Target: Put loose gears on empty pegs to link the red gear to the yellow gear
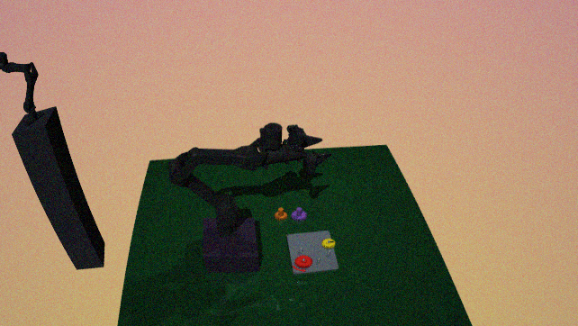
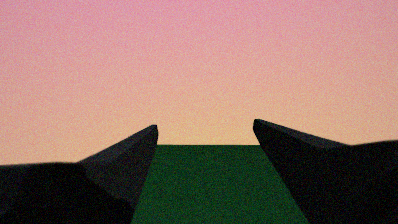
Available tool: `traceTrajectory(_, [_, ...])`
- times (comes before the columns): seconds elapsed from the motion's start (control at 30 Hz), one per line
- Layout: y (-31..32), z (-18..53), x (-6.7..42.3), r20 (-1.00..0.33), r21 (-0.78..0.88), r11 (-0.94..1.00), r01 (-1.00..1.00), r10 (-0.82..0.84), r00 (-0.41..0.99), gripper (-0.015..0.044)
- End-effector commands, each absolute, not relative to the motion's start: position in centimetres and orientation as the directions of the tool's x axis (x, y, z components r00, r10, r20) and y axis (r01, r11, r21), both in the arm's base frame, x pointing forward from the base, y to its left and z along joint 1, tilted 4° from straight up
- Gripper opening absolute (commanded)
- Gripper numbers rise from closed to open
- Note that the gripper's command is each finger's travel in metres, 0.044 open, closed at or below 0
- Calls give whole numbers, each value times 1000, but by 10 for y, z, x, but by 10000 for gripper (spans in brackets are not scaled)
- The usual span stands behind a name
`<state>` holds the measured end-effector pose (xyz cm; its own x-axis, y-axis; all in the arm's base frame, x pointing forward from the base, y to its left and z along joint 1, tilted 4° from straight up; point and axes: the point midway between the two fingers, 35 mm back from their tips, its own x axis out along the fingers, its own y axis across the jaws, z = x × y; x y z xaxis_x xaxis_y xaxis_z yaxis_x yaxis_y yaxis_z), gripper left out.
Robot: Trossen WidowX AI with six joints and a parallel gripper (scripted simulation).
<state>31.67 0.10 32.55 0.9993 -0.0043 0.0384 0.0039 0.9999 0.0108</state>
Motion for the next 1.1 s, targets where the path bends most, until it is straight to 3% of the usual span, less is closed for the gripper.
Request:
traceTrajectory(0.0, [2,323,318,29,6,1000,1,-1,1000,426])
traceTrajectory(0.3, [65,207,346,-464,-203,943,-264,145,874,440])
traceTrajectory(0.6, [122,76,304,-897,-245,650,-720,130,423,440])
traceTrajectory(0.8, [131,17,250,-997,-80,360,-929,-25,76,440])
traceTrajectory(1.07, [127,15,249,-997,-72,351,-934,-31,65,440])
